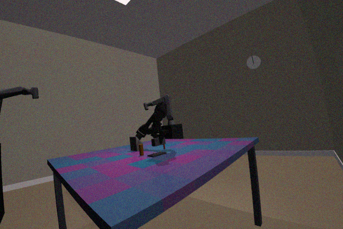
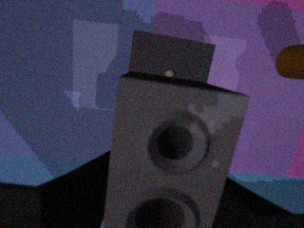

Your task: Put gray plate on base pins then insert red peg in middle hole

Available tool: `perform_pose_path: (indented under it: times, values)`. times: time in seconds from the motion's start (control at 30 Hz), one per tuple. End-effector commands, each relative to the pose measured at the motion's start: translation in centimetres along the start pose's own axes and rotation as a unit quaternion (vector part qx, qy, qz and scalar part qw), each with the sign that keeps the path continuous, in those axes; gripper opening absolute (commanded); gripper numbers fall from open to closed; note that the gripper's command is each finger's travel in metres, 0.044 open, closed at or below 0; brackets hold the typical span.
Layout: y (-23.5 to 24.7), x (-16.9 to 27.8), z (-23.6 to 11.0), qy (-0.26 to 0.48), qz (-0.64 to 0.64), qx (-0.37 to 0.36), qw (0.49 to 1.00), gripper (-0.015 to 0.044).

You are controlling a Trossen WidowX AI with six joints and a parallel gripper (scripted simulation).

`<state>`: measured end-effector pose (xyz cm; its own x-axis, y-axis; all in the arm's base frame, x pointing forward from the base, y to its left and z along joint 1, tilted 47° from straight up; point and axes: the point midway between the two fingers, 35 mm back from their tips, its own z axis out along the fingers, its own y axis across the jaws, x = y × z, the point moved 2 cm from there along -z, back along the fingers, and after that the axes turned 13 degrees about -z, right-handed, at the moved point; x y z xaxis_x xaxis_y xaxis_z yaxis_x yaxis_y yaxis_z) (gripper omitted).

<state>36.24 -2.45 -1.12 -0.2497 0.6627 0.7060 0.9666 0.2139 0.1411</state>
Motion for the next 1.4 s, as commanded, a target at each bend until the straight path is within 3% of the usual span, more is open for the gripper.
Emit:
perform_pose_path:
  times: [0.0, 1.37]
  values:
    - [-0.8, -1.1, 1.0, 0.002, 0.006, 0.005, 1.0, 0.0]
    - [-1.2, -1.7, 3.0, 0.003, 0.008, 0.005, 1.0, 0.0]
